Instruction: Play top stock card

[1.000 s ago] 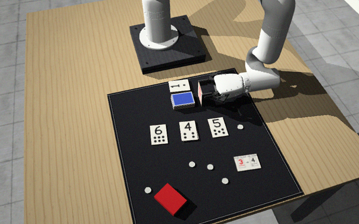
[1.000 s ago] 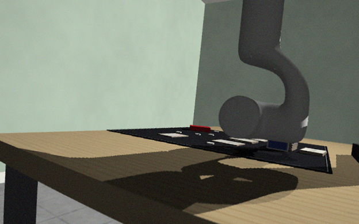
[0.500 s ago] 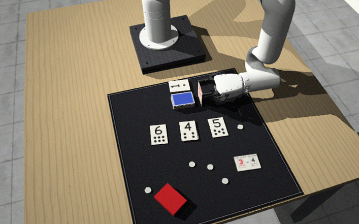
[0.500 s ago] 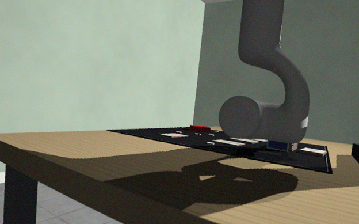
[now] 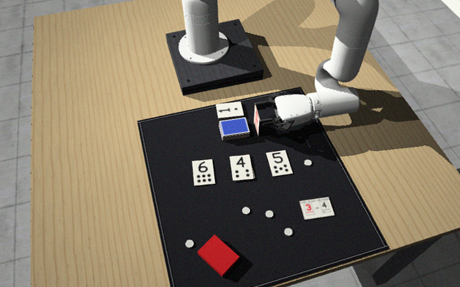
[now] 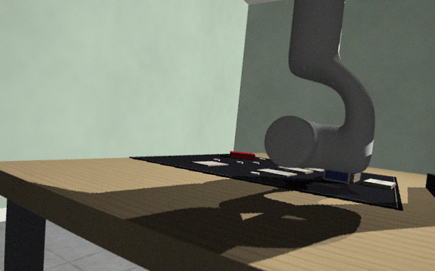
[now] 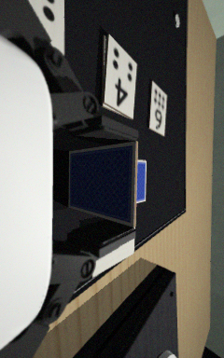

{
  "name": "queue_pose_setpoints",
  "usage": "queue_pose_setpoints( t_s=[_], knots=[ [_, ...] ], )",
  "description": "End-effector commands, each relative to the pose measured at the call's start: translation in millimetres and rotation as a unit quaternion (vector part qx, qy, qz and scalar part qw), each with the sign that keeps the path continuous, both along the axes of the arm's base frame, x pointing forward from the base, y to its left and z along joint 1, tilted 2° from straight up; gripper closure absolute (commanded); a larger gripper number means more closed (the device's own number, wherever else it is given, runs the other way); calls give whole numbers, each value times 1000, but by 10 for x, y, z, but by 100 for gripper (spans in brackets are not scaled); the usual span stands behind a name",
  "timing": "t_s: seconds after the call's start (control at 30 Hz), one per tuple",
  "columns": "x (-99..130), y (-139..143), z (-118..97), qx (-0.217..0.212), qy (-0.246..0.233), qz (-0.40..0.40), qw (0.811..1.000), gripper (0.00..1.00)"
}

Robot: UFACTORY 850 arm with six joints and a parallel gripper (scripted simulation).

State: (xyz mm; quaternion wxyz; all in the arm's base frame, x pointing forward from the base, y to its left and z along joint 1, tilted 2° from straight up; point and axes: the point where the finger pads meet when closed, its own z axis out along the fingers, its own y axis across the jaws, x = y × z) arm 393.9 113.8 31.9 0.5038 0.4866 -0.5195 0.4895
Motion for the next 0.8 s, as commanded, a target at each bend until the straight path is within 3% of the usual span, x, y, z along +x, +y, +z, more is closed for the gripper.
queue_pose_setpoints(
  t_s=[0.0, 0.77],
  knots=[
    [4, 18, 2, 1, -1, 0, 1000, 27],
    [11, 152, -14, 1, -1, 0, 1000, 27]
  ],
)
